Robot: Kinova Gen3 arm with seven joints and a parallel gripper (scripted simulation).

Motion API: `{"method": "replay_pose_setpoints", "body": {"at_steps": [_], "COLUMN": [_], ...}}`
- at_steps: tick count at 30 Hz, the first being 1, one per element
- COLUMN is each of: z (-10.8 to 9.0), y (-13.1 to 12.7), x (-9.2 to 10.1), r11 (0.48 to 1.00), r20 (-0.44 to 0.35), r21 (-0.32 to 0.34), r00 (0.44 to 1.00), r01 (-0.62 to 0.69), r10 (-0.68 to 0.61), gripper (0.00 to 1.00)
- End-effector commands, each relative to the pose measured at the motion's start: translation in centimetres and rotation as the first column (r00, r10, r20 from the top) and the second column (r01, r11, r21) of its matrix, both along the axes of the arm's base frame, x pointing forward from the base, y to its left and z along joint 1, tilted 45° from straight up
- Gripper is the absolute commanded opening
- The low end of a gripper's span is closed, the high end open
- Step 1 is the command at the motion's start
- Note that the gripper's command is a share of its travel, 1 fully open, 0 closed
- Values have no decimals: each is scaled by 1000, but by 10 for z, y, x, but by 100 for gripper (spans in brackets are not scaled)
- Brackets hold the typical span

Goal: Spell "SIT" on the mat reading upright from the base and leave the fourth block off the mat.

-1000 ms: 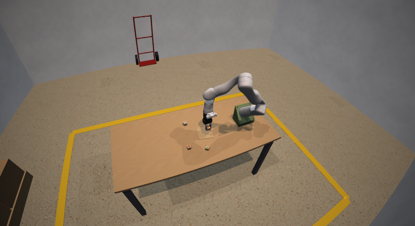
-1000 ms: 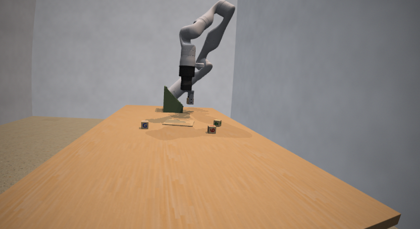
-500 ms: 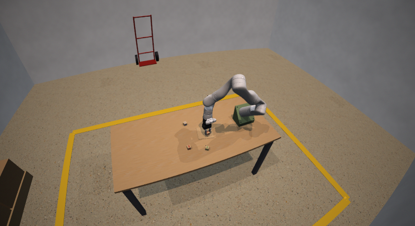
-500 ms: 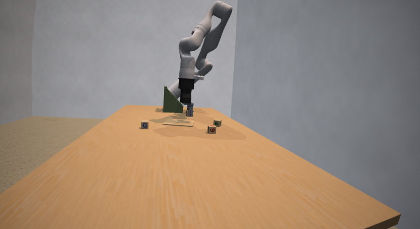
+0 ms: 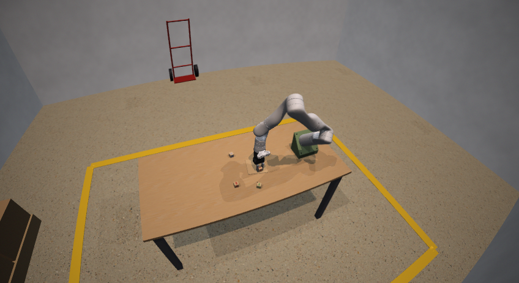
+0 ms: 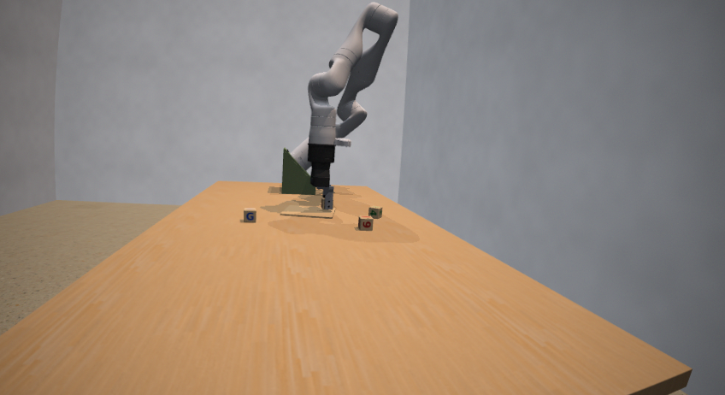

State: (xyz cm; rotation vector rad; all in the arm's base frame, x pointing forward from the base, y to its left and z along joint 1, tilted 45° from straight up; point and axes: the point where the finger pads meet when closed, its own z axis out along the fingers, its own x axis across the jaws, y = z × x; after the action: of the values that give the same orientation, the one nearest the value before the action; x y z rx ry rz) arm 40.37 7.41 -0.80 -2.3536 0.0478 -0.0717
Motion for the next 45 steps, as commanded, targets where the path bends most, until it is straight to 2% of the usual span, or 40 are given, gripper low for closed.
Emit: {"method": "replay_pose_setpoints", "body": {"at_steps": [1,45], "z": [0,-2], "y": [2,0], "x": [0,3], "r11": [1000,1000], "r20": [5,10], "r21": [1,-1], "r00": [1000,1000], "r01": [-3,-4], "r10": [3,4], "gripper": [57,57]}}
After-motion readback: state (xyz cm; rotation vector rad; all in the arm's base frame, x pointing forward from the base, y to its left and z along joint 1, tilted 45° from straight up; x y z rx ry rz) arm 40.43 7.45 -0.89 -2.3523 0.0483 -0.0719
